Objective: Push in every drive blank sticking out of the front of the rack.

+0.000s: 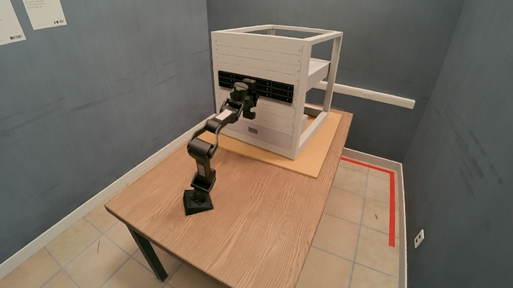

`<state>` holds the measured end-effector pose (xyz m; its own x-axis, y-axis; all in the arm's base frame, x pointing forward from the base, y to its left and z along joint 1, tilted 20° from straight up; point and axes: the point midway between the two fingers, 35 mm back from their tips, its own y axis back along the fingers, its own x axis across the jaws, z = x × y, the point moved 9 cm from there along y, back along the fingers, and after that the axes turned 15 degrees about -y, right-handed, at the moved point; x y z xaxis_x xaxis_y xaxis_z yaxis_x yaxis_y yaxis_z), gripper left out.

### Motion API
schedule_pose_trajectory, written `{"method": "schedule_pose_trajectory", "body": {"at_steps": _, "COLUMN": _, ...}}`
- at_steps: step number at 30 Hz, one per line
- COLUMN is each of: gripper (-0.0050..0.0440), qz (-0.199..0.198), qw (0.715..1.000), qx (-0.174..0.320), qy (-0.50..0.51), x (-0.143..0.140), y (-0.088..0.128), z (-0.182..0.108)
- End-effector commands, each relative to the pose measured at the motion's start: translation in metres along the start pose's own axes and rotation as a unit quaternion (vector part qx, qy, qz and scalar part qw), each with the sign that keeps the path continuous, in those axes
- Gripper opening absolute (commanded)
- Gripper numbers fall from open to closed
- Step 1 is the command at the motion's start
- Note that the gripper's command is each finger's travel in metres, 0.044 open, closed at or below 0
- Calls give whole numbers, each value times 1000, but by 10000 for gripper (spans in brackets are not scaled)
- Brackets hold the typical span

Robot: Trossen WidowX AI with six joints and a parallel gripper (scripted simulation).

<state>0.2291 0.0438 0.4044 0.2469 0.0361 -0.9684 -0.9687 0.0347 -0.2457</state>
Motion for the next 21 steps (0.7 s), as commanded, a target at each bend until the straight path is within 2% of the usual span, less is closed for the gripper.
{"method": "schedule_pose_trajectory", "body": {"at_steps": 1, "gripper": -50, "qz": -12, "qw": 1000, "qx": -1, "qy": -5, "x": -9, "y": -1, "z": 0}}
{"method": "schedule_pose_trajectory", "body": {"at_steps": 12, "gripper": -50, "qz": -12, "qw": 1000, "qx": -1, "qy": -5, "x": -9, "y": -1, "z": 0}}
{"method": "schedule_pose_trajectory", "body": {"at_steps": 21, "gripper": -50, "qz": -12, "qw": 1000, "qx": -1, "qy": -5, "x": -9, "y": -11, "z": 0}}
